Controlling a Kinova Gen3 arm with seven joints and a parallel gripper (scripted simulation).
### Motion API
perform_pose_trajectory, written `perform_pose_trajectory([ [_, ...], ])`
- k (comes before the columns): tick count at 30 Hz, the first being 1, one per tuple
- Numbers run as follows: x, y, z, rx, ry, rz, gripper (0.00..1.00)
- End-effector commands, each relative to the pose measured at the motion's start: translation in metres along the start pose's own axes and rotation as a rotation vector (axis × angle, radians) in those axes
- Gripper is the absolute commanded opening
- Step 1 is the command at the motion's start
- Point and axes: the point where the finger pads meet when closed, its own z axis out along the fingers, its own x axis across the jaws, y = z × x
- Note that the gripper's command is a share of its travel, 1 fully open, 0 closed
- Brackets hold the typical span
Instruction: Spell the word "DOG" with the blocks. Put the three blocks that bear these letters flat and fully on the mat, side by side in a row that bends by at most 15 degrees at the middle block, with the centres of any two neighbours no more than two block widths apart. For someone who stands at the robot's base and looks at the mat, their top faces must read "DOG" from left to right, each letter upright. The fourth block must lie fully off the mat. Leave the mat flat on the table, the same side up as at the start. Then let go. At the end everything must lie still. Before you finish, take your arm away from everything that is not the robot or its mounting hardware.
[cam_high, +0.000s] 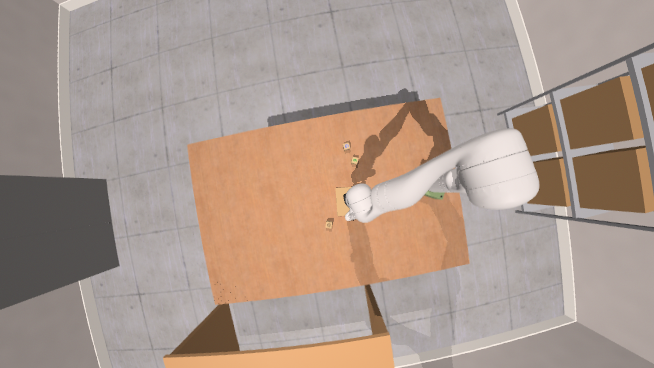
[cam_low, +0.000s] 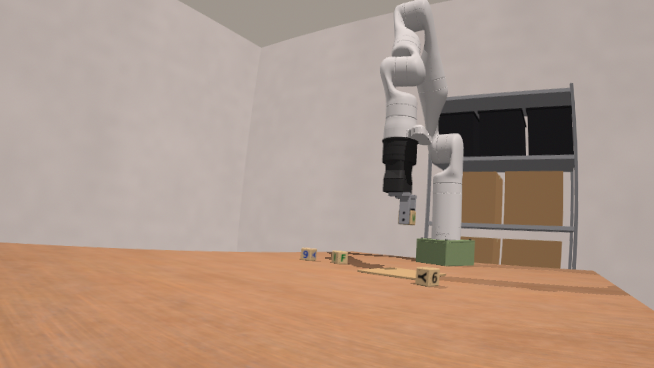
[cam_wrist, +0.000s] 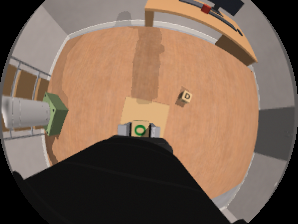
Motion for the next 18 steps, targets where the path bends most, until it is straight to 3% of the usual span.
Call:
perform_pose_trajectory([
  [1,0.000,0.000,0.000,0.000,0.001,0.000,0.57],
  [9,0.000,0.000,0.012,0.000,0.001,0.000,0.57],
  [18,0.000,-0.001,0.051,0.000,0.001,0.000,0.57],
])
